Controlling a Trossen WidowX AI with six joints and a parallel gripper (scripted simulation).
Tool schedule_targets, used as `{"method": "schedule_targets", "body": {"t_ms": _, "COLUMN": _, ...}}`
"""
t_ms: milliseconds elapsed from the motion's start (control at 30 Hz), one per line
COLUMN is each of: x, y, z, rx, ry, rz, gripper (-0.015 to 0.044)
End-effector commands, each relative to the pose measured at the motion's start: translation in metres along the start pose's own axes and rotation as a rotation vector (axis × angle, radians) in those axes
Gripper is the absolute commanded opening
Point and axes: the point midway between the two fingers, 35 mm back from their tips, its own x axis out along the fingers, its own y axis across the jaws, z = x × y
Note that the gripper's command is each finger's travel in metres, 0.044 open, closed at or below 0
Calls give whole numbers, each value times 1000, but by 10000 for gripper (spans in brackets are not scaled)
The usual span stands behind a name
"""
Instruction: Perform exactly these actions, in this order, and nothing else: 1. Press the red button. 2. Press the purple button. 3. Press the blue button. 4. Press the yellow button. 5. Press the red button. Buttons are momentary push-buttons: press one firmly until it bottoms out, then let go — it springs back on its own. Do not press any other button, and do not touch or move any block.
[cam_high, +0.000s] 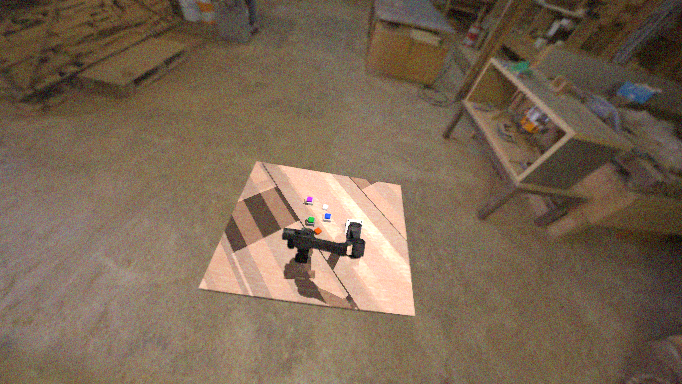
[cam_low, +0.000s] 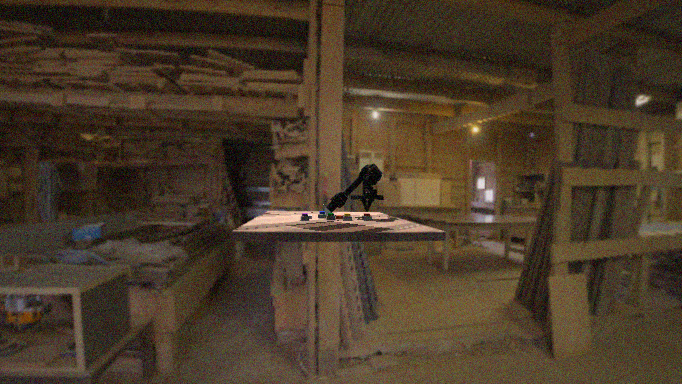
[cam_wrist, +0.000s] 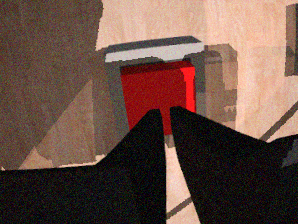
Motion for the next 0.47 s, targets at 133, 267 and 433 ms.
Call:
{"method": "schedule_targets", "body": {"t_ms": 133, "x": -39, "y": -3, "z": -12, "rx": 16, "ry": -28, "rz": -5, "gripper": 99}}
{"method": "schedule_targets", "body": {"t_ms": 267, "x": -75, "y": -4, "z": -38, "rx": 47, "ry": -64, "rz": -10, "gripper": 204}}
{"method": "schedule_targets", "body": {"t_ms": 433, "x": -75, "y": -4, "z": -38, "rx": 47, "ry": -64, "rz": -10, "gripper": 309}}
